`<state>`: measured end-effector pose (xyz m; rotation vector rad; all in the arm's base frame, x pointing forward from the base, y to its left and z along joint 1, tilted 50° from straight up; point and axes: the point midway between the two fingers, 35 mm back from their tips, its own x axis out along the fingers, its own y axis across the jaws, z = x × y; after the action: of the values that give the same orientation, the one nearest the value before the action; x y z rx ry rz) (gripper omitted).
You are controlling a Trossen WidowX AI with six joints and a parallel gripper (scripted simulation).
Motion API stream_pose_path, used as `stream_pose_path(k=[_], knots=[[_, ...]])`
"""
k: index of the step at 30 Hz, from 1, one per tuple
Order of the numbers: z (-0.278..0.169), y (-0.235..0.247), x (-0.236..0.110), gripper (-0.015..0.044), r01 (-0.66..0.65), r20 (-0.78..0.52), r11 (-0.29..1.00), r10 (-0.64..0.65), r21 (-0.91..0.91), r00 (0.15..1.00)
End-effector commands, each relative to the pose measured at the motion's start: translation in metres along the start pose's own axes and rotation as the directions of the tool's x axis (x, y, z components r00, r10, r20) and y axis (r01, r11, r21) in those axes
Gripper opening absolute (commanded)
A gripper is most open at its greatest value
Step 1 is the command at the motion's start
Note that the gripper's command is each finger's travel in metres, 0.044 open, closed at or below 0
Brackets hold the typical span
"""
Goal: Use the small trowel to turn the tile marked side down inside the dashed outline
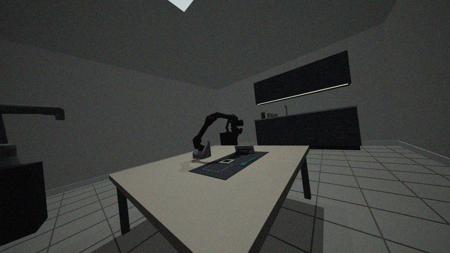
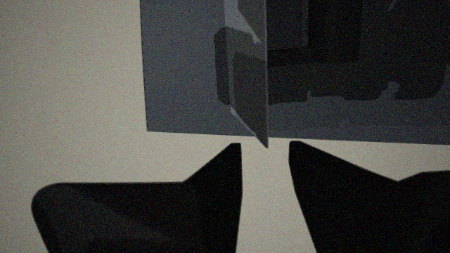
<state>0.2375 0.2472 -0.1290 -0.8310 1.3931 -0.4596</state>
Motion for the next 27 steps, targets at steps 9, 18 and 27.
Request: stream_pose_path(k=[9,18,27], knots=[[0.000,0.000,0.009,0.0100,0.001,0.001,1.000,-0.001,-0.002,1.000],[0.001,-0.001,0.024,0.0100,0.002,0.001,1.000,-0.002,-0.006,1.000],[0.000,-0.002,0.038,0.0100,0.003,0.002,1.000,-0.003,-0.010,1.000]])
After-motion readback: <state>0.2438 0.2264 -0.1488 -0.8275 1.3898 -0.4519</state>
